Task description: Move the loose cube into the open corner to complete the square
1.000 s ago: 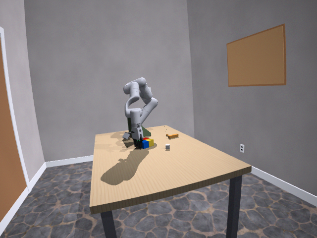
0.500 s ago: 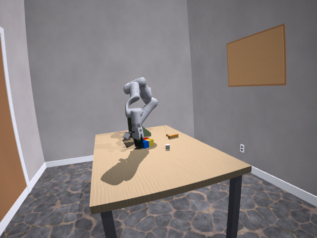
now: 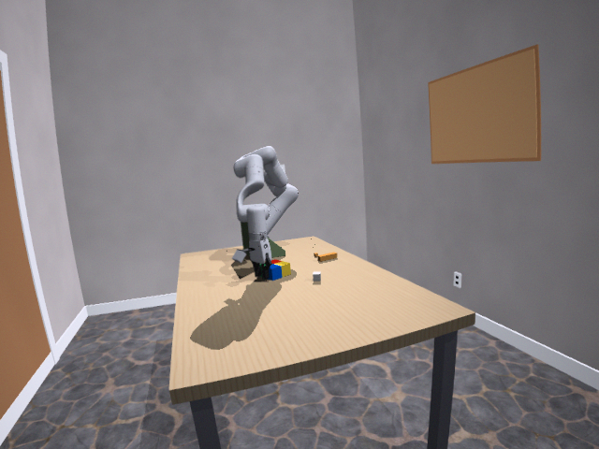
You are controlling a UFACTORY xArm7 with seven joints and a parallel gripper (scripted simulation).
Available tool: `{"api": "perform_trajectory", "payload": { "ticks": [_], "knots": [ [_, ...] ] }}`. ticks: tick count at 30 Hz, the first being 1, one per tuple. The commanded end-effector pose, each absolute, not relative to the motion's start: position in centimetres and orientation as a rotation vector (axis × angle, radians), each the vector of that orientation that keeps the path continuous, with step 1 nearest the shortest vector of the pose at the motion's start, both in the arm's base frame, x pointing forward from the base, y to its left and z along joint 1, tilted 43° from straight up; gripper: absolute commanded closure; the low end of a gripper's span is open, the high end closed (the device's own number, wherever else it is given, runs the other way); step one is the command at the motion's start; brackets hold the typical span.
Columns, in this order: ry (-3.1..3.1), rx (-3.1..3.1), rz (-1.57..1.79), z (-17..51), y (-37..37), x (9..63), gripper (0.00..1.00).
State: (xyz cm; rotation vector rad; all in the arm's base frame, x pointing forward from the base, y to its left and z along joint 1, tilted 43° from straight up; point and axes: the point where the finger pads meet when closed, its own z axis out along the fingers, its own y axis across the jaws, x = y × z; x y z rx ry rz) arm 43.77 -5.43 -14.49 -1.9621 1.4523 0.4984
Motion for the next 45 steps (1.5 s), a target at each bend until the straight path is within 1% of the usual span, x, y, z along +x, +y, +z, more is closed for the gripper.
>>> {"api": "perform_trajectory", "payload": {
  "ticks": [1,31,45],
  "knots": [
    [1.455,-1.962,0.493,-14.4,-5.6,43.9,0.49],
    [1.455,-1.962,0.493,-14.8,-6.6,44.2,0.49],
    [1.455,-1.962,0.493,-12.6,-8.6,44.0,0.49]
  ]
}}
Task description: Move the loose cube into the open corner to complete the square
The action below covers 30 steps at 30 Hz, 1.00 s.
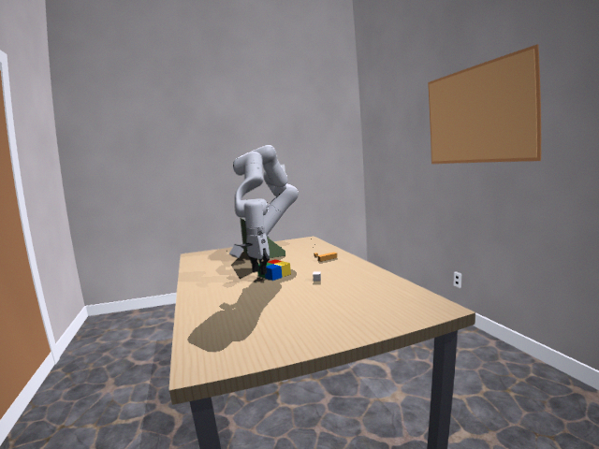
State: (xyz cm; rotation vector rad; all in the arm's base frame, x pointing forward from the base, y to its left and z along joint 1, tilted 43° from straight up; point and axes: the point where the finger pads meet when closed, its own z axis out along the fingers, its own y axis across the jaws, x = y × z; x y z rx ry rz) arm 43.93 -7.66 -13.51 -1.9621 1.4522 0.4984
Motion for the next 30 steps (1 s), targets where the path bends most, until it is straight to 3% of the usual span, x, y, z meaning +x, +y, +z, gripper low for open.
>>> {"api": "perform_trajectory", "payload": {
  "ticks": [1,30],
  "knots": [
    [1.455,-1.962,0.493,-12.4,-8.8,43.9,0.49],
    [1.455,-1.962,0.493,-7.9,-13.1,43.5,0.49]
  ]
}}
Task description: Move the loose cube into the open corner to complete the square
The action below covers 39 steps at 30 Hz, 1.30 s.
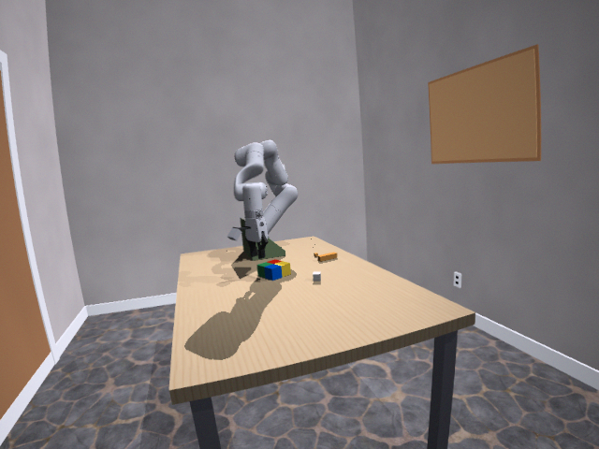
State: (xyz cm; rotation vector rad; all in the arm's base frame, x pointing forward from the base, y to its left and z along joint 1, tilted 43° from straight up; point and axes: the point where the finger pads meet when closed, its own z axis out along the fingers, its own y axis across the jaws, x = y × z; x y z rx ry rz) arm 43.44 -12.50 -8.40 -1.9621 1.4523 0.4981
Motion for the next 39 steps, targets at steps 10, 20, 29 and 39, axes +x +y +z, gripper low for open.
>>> {"api": "perform_trajectory", "payload": {
  "ticks": [10,20,29,39],
  "knots": [
    [1.455,-1.962,0.493,-7.7,-13.3,43.5,0.49],
    [1.455,-1.962,0.493,-7.7,-13.3,43.5,0.49],
    [1.350,-2.021,0.450,-7.3,-12.8,43.8,0.51],
    [0.772,-2.263,0.210,-3.6,-9.0,46.5,0.51]
  ]
}}
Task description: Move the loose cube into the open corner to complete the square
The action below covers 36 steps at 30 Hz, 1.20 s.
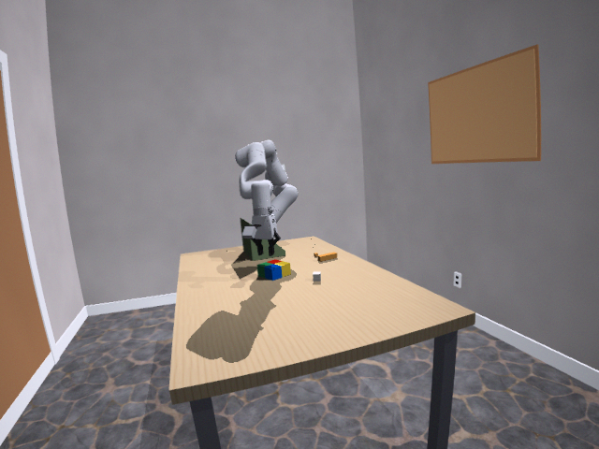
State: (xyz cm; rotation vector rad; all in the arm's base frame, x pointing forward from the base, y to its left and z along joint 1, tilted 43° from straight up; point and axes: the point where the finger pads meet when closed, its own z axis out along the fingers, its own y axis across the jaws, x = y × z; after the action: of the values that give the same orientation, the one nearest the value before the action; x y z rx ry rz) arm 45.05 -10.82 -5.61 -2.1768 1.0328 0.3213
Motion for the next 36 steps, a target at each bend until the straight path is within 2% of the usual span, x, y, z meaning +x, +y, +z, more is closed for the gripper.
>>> {"api": "perform_trajectory", "payload": {
  "ticks": [1,10,21,36],
  "knots": [
    [0.772,-2.263,0.210,-3.6,-9.0,46.5,0.51],
    [0.246,-2.377,-0.008,-0.8,-6.5,48.2,0.51],
    [-0.347,-2.372,-0.238,-0.5,-6.3,48.3,0.51],
    [-0.352,-2.371,-0.240,-0.5,-6.3,48.3,0.51]
  ]
}}
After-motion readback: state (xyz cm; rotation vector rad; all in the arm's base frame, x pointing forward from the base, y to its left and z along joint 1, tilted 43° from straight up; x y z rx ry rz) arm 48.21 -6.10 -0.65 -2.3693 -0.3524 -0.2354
